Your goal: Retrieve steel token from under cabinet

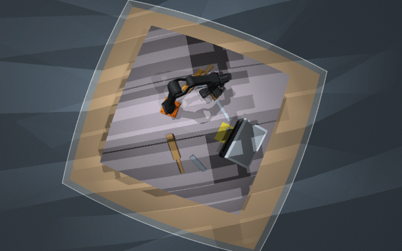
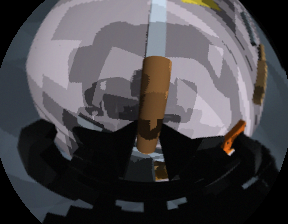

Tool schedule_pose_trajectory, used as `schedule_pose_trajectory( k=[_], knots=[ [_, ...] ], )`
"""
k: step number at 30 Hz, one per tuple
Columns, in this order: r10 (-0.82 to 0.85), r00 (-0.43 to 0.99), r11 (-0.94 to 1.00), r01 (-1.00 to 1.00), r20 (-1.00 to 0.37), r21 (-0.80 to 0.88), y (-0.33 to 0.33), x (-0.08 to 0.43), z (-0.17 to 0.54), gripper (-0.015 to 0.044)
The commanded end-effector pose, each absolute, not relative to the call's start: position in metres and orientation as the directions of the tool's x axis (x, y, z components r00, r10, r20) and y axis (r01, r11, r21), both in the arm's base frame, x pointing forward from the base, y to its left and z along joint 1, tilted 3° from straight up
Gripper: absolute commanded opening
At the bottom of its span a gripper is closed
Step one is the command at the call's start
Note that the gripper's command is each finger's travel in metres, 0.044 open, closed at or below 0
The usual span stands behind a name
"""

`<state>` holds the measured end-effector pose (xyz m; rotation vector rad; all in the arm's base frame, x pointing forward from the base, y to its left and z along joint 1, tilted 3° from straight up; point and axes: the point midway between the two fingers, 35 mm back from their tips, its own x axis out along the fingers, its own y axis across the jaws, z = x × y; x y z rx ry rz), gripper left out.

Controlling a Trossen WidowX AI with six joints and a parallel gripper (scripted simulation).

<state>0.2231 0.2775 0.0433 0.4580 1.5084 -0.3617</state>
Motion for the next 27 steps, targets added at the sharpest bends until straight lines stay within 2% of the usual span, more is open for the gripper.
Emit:
schedule_pose_trajectory(
  k=[1, 12, 27],
  knots=[
    [0.060, 0.044, 0.863, 0.501, -0.997, 0.074, 0.282, 0.217, 0.046, 0.0000],
    [0.060, 0.043, 0.862, 0.501, -0.997, 0.074, 0.291, 0.203, 0.045, 0.0000],
    [0.054, 0.037, 0.863, 0.501, -0.998, 0.065, 0.288, 0.207, 0.053, 0.0394]
  ],
)
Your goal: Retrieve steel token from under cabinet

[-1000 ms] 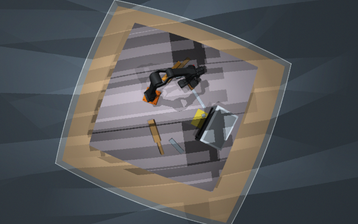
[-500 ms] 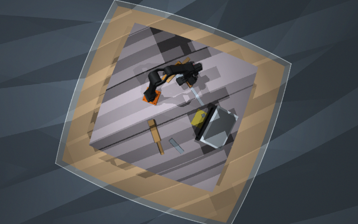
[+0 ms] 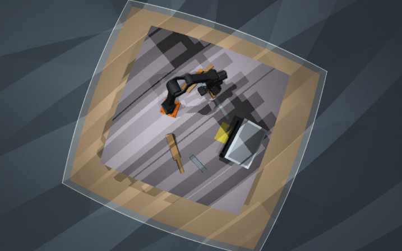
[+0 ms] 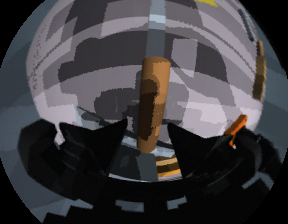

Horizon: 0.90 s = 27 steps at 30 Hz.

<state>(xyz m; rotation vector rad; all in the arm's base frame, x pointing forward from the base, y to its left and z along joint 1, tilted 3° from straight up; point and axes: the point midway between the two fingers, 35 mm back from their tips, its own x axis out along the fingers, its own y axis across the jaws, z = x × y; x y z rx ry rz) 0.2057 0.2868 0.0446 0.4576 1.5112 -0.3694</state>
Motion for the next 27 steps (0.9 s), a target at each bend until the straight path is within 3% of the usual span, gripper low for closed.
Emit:
schedule_pose_trajectory(
  k=[1, 2, 10, 27],
  knots=[
    [0.055, 0.037, 0.863, 0.501, -0.998, 0.066, 0.289, 0.207, 0.060, 0.0420],
    [0.055, 0.038, 0.863, 0.501, -0.998, 0.067, 0.289, 0.207, 0.068, 0.0440],
    [0.060, 0.043, 0.861, 0.503, -0.997, 0.074, 0.282, 0.202, 0.141, 0.0440],
    [0.066, 0.045, 0.861, 0.503, -0.997, 0.080, 0.285, 0.205, 0.130, 0.0440]
  ],
)
